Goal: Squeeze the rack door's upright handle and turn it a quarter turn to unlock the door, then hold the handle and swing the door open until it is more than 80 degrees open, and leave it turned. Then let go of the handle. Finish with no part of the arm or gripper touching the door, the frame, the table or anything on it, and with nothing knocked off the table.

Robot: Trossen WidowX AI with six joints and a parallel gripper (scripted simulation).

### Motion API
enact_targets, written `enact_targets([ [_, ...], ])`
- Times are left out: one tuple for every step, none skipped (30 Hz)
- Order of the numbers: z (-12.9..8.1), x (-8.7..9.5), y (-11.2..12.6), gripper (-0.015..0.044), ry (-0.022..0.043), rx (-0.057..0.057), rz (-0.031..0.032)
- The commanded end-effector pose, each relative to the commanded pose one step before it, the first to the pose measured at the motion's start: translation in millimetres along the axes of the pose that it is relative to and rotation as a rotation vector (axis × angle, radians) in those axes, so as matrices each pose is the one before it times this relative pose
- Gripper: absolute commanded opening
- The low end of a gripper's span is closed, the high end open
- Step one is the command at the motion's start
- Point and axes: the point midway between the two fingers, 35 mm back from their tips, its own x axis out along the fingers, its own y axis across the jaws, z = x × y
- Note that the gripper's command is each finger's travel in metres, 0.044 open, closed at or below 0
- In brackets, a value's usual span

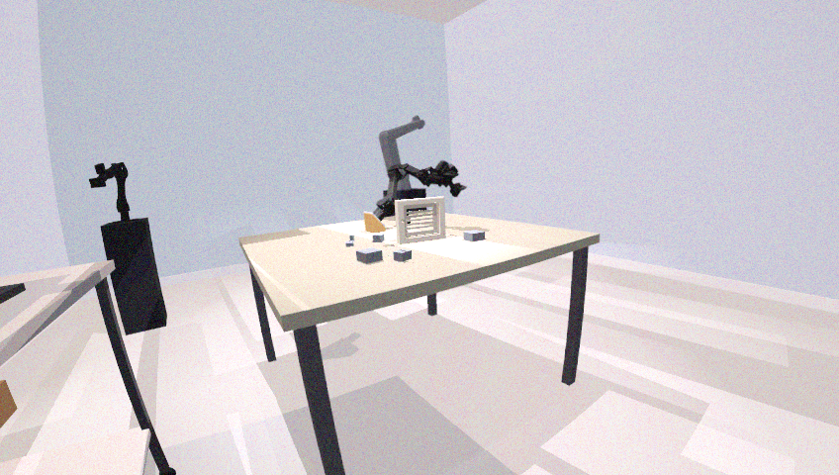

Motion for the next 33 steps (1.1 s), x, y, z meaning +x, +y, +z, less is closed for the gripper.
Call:
enact_targets([
  [-0.41, 0.31, -0.21, 0.0374, 0.00225, -0.0011, -0.00020],
  [-1.23, 0.92, -0.62, 0.0348, 0.00674, -0.0031, -0.00058],
  [-2.05, 1.52, -1.05, 0.0321, 0.01124, -0.0051, -0.00094],
  [-2.87, 2.12, -1.48, 0.0299, 0.01575, -0.0070, -0.00123],
  [-3.68, 2.71, -1.92, 0.0299, 0.02026, -0.0086, -0.00144],
  [-4.50, 3.29, -2.38, 0.0299, 0.02478, -0.0101, -0.00154],
  [-4.92, 3.57, -2.64, 0.0299, 0.02710, -0.0104, -0.00140],
  [-4.92, 3.55, -2.67, 0.0299, 0.02713, -0.0097, -0.00109],
  [-4.91, 3.53, -2.70, 0.0299, 0.02711, -0.0091, -0.00077],
  [-4.90, 3.51, -2.74, 0.0299, 0.02707, -0.0084, -0.00045],
  [-5.06, 3.33, -2.53, 0.0299, 0.03007, -0.0083, 0.00071],
  [-5.16, 3.37, -2.61, 0.0299, 0.03068, -0.0077, 0.00113],
  [-5.13, 3.32, -2.62, 0.0299, 0.03057, -0.0070, 0.00156],
  [-5.10, 3.28, -2.64, 0.0299, 0.03045, -0.0062, 0.00200],
  [-5.07, 3.23, -2.65, 0.0299, 0.03030, -0.0055, 0.00244],
  [-5.04, 3.18, -2.66, 0.0299, 0.03014, -0.0048, 0.00289],
  [-5.01, 3.13, -2.67, 0.0299, 0.02995, -0.0040, 0.00334],
  [-4.97, 3.07, -2.68, 0.0299, 0.02974, -0.0033, 0.00380],
  [-4.94, 3.01, -2.68, 0.0299, 0.02952, -0.0026, 0.00427],
  [-4.90, 2.96, -2.69, 0.0299, 0.02927, -0.0019, 0.00474],
  [-4.86, 2.89, -2.69, 0.0299, 0.02900, -0.0012, 0.00522],
  [-4.82, 2.83, -2.69, 0.0299, 0.02871, -0.0005, 0.00569],
  [-4.77, 2.77, -2.69, 0.0299, 0.02841, 0.0002, 0.00617],
  [-4.73, 2.70, -2.69, 0.0299, 0.02808, 0.0008, 0.00665],
  [-4.68, 2.63, -2.68, 0.0299, 0.02773, 0.0015, 0.00714],
  [-4.63, 2.56, -2.68, 0.0299, 0.02736, 0.0022, 0.00762],
  [-4.59, 2.49, -2.67, 0.0299, 0.02697, 0.0028, 0.00810],
  [-4.53, 2.41, -2.67, 0.0299, 0.02656, 0.0034, 0.00858],
  [-4.48, 2.33, -2.66, 0.0299, 0.02614, 0.0041, 0.00906],
  [-4.42, 2.26, -2.65, 0.0299, 0.02569, 0.0047, 0.00954],
  [-4.37, 2.18, -2.64, 0.0299, 0.02523, 0.0053, 0.01002],
  [-4.31, 2.09, -2.63, 0.0299, 0.02475, 0.0059, 0.01049],
  [-4.25, 2.01, -2.62, 0.0299, 0.02425, 0.0064, 0.01095],
])
